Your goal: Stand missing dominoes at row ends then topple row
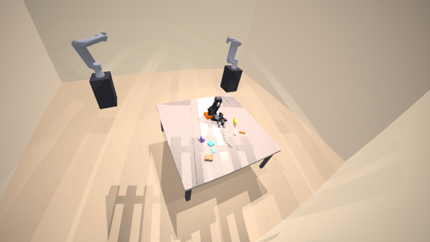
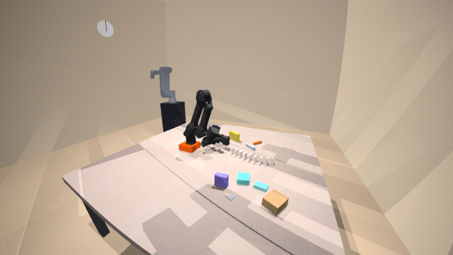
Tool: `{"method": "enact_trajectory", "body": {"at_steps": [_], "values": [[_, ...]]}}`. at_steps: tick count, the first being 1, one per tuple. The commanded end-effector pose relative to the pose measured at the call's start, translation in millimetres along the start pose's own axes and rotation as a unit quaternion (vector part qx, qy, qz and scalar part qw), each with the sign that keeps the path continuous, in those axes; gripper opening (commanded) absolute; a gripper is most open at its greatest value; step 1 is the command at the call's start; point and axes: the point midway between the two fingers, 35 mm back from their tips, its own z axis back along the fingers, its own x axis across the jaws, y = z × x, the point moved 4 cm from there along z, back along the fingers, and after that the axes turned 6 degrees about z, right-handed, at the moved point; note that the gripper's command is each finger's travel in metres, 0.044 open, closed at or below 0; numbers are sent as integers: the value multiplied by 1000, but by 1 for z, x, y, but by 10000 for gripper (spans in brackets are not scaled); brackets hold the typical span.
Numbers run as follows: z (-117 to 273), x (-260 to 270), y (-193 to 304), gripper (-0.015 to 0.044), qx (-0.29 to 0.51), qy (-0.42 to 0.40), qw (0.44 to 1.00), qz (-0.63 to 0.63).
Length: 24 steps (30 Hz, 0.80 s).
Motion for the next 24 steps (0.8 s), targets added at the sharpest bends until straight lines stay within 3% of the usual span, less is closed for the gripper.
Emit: {"method": "enact_trajectory", "body": {"at_steps": [1,24], "values": [[-1,3,5,22,2,-1,1000,1],[-4,15,22,22,6,-6,1000,4]]}}
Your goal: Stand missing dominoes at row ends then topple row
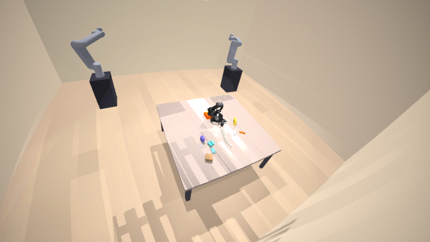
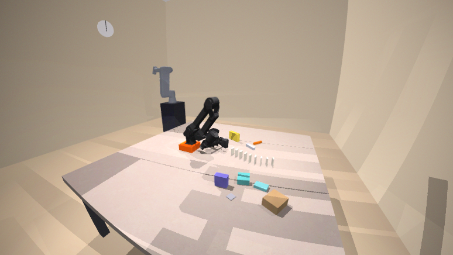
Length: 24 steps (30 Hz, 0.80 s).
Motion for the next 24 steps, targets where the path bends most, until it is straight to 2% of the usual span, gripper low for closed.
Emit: {"method": "enact_trajectory", "body": {"at_steps": [1,4,20,24], "values": [[0,1,0,22,1,1,1000,1],[0,1,0,22,1,1,1000,1],[0,1,0,440,1,1,1000,1],[1,-4,-11,440,1,1,1000,1]]}}
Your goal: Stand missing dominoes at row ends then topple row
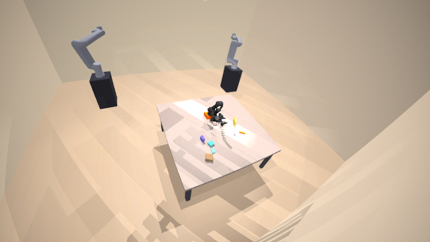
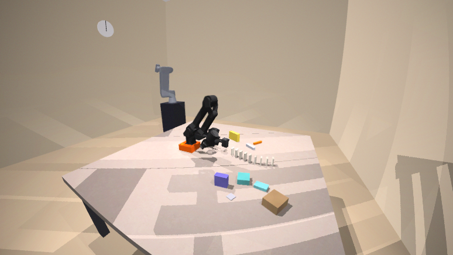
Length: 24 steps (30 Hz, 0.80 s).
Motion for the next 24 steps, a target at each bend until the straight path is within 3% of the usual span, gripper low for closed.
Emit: {"method": "enact_trajectory", "body": {"at_steps": [1,15,19,24], "values": [[1,-4,-11,440,0,1,1000,4],[1,-13,-42,440,19,2,999,-38],[-23,-38,-34,440,114,20,972,-206],[-52,-54,-38,440,265,84,870,-408]]}}
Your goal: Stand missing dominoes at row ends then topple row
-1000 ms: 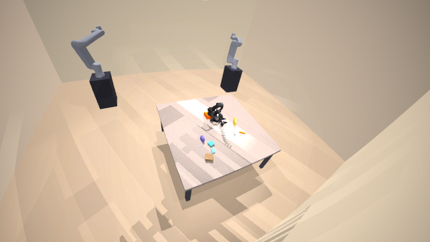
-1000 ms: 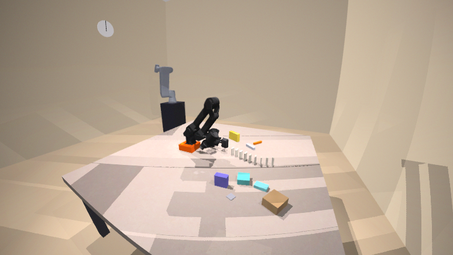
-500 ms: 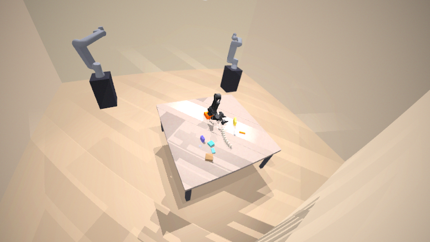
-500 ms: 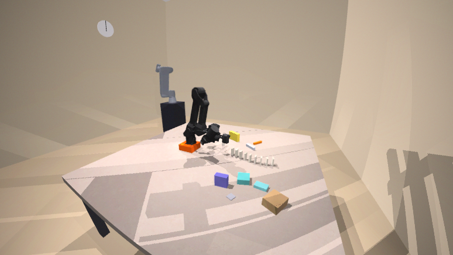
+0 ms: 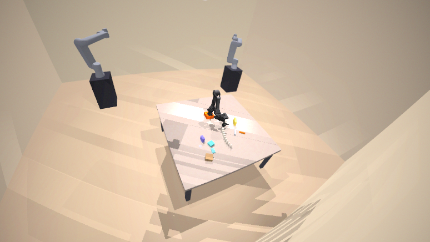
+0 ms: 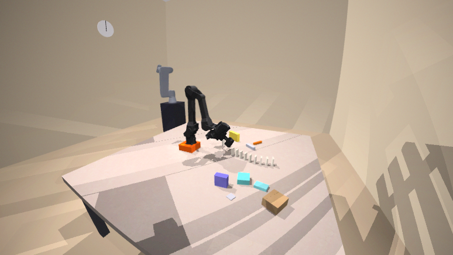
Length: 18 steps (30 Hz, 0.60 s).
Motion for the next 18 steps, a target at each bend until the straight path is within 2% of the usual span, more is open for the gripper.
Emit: {"method": "enact_trajectory", "body": {"at_steps": [1,4,14,18], "values": [[-29,-10,-24,440,169,94,950,-246],[-31,0,-36,440,244,168,891,-342],[-18,37,-74,440,319,361,761,-435],[-8,48,-75,440,342,393,729,-443]]}}
